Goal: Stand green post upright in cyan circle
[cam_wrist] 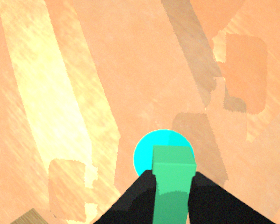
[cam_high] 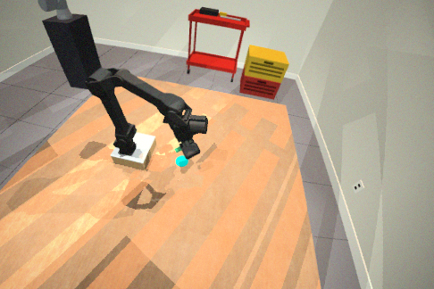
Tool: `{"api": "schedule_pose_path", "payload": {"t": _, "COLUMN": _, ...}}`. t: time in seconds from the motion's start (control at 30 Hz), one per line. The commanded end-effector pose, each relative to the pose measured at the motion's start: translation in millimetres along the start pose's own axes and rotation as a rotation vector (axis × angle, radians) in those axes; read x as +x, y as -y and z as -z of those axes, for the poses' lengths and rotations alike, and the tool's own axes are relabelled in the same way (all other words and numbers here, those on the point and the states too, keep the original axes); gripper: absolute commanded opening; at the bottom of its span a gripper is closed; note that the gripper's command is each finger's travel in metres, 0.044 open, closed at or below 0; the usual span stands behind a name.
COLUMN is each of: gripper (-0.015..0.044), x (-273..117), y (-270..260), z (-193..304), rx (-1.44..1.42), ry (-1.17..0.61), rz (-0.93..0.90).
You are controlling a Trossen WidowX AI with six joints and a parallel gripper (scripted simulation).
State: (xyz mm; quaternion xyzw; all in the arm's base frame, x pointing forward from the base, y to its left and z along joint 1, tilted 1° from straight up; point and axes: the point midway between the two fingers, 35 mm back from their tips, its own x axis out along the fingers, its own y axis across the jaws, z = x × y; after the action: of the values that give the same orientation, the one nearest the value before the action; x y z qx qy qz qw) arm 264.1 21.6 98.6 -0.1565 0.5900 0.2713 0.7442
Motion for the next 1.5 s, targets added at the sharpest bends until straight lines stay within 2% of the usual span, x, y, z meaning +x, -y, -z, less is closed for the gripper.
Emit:
{"api": "schedule_pose_path", "payload": {"t": 0.0, "gripper": 0.0023, "x": 3, "y": 1, "z": 0, "rx": 0.004, "ry": 0.034, "rz": -0.012}}
{"api": "schedule_pose_path", "payload": {"t": 1.47, "gripper": 0.0023, "x": 14, "y": 14, "z": -3, "rx": 0.064, "ry": 0.359, "rz": -0.073}}
